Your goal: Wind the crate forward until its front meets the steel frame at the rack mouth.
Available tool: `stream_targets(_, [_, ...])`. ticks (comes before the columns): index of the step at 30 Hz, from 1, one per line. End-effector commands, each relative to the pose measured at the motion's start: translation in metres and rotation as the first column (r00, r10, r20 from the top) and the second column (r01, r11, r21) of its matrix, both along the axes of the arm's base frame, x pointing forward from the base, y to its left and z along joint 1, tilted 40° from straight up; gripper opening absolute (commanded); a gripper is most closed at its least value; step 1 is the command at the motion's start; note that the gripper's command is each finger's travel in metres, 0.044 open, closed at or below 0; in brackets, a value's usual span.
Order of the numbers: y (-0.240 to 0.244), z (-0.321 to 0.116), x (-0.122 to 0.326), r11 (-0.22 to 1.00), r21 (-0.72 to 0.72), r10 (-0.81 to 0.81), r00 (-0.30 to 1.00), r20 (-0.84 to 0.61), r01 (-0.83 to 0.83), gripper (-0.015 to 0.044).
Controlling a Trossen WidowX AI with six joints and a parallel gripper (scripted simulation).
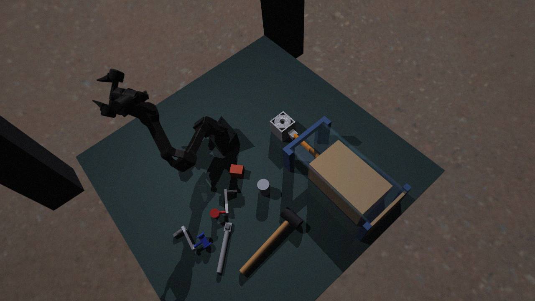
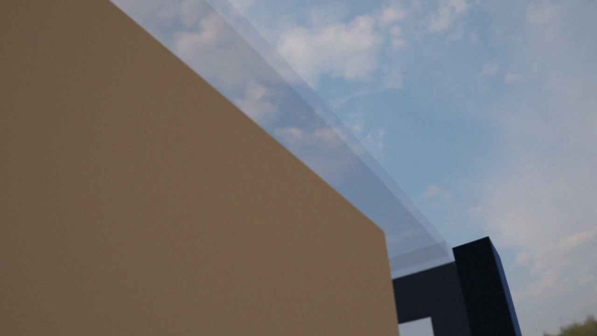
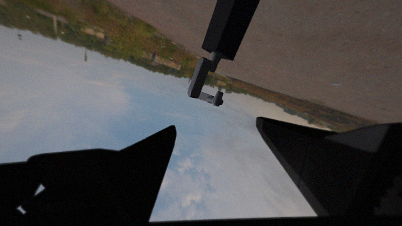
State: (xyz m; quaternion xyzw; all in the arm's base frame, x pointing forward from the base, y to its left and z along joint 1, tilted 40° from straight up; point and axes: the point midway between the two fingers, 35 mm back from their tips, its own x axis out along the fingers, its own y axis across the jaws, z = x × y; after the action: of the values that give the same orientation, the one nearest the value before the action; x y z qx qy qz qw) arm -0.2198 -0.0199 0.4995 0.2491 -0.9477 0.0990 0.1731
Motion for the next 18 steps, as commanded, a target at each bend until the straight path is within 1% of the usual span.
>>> stream_targets(1, [0.002, 0.000, -0.001, 1.000, -0.003, -0.009, 1.000, 0.003, 0.009, 0.0426])
stream_targets(2, [0.009, -0.002, -0.004, 0.999, -0.013, -0.036, 0.999, 0.013, 0.036, 0.0440])
stream_targets(5, [0.049, -0.009, -0.019, 0.979, -0.064, -0.188, 0.980, 0.069, 0.192, 0.0440])
stream_targets(9, [0.109, -0.023, -0.028, 0.904, -0.123, -0.389, 0.908, 0.154, 0.409, 0.0440])
stream_targets(13, [0.167, -0.034, -0.019, 0.783, -0.176, -0.557, 0.798, 0.229, 0.597, 0.0440])
stream_targets(18, [0.233, -0.050, 0.008, 0.578, -0.222, -0.716, 0.618, 0.324, 0.786, 0.0440])
